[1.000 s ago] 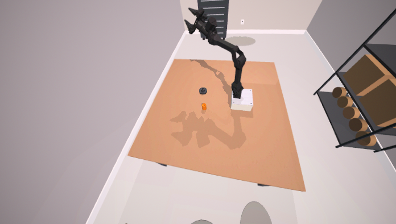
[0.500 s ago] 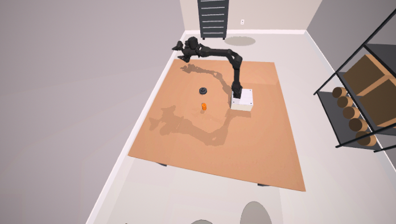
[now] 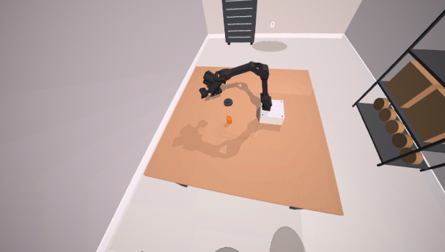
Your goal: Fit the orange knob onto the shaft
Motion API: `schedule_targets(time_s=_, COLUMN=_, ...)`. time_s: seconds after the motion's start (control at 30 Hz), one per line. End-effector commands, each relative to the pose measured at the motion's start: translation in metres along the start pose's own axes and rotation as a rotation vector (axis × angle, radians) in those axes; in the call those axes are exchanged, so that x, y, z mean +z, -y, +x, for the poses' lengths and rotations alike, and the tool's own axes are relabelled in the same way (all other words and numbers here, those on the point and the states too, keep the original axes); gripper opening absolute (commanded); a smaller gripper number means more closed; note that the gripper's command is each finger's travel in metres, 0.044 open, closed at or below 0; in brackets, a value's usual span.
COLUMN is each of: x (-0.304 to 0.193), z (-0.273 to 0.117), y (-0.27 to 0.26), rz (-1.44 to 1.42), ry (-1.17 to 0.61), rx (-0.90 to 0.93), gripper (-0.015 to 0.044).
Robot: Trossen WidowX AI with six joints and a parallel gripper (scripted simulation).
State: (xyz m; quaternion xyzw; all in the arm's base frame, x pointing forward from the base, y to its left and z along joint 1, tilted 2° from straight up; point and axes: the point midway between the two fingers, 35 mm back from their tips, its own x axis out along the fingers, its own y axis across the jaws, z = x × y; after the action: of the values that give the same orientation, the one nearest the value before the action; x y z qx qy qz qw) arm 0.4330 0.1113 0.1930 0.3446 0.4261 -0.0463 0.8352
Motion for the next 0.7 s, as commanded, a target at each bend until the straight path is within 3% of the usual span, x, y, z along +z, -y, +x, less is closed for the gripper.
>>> schedule_targets(time_s=0.0, x=-0.055, z=0.013, y=0.020, rz=-0.157, ry=-0.153, rx=-0.123, gripper=0.0440)
schedule_targets(time_s=0.27, x=-0.169, z=-0.002, y=0.076, rz=-0.572, ry=-0.530, rx=-0.361, gripper=0.0440)
schedule_targets(time_s=0.5, x=-0.177, z=-0.007, y=0.084, rz=-0.608, ry=-0.562, rx=-0.379, gripper=0.0440)
schedule_targets(time_s=0.67, x=-0.191, z=0.020, y=0.102, rz=-0.608, ry=-0.562, rx=-0.379, gripper=0.0440)
